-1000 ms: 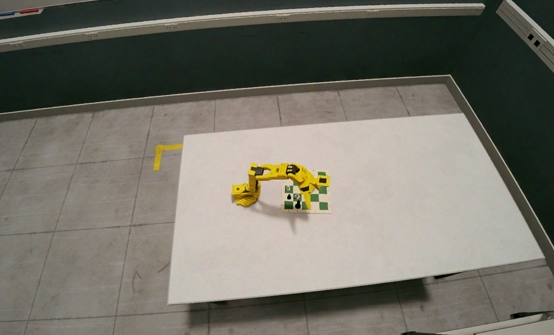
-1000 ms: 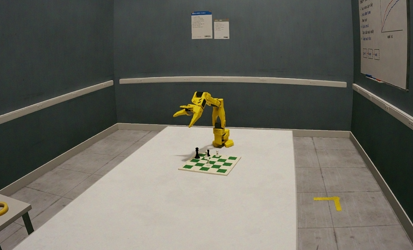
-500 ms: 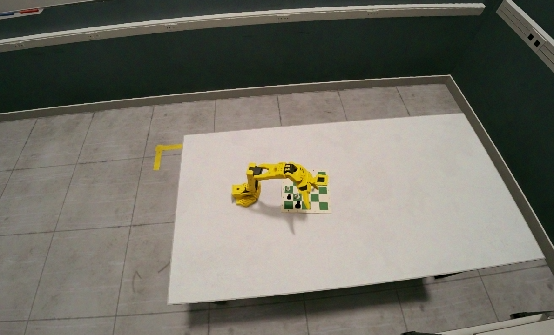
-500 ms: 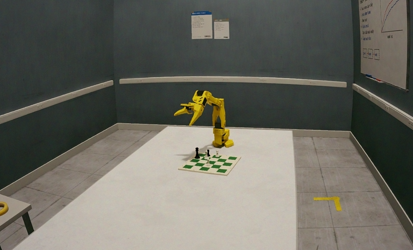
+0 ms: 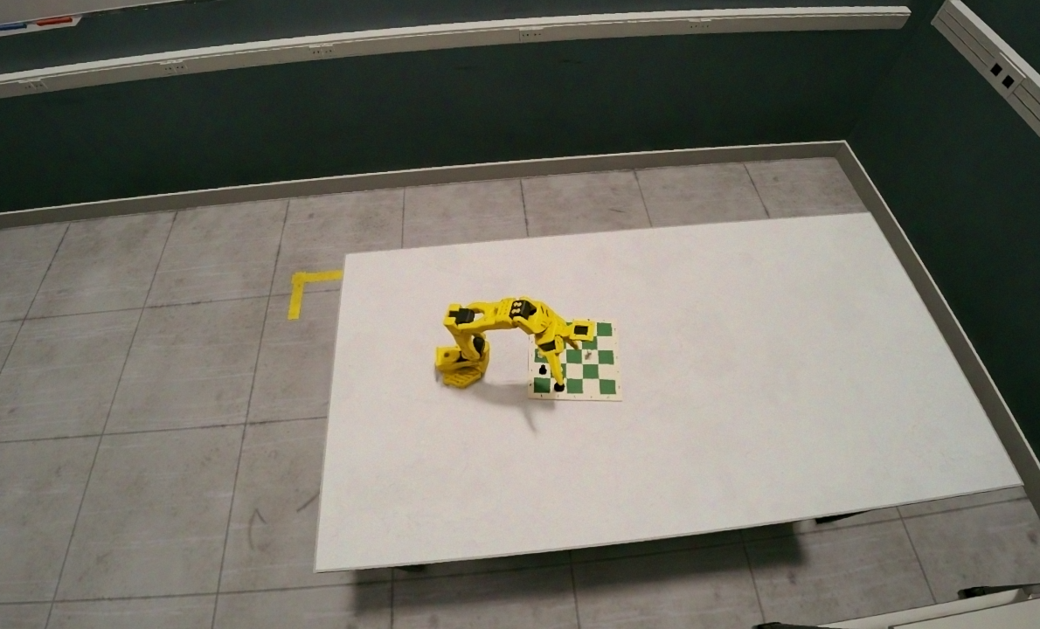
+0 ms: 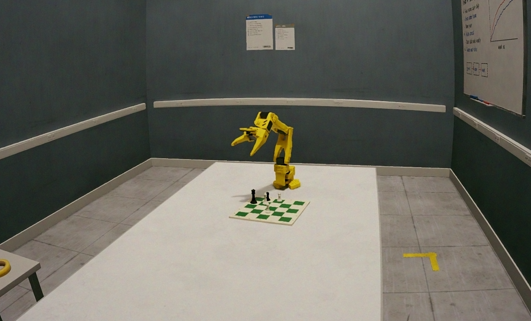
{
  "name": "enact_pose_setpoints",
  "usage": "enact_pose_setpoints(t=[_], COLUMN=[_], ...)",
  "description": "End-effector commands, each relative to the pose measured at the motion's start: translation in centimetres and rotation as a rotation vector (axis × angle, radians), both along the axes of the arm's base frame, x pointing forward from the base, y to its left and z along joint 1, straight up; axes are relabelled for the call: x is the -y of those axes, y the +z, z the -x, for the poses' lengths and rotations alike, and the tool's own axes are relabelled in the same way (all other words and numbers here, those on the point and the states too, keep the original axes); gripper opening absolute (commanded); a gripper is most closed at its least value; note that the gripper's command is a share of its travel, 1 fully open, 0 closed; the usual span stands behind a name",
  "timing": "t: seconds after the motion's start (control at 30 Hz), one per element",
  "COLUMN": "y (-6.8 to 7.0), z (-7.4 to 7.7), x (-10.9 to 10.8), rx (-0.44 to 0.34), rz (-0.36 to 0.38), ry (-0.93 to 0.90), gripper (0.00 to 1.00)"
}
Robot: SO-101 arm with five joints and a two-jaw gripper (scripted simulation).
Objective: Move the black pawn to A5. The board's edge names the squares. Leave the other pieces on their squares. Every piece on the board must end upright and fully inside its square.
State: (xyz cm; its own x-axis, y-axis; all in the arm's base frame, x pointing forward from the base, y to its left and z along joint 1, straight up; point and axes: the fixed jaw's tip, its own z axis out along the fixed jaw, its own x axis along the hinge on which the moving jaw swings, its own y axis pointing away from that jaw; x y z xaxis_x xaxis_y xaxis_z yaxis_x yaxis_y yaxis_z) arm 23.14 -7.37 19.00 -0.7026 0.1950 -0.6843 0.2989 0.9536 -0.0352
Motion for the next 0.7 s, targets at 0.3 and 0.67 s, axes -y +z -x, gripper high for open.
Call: enact_pose_setpoints(t=[0.3,0.67], y=[-0.5,-1.7], z=[4.8,7.3], x=[-1.5,-2.4], rx=[0.02,0.028], rz=[-0.001,0.002], ry=[-0.015,-0.015], gripper=[0.54,0.48])
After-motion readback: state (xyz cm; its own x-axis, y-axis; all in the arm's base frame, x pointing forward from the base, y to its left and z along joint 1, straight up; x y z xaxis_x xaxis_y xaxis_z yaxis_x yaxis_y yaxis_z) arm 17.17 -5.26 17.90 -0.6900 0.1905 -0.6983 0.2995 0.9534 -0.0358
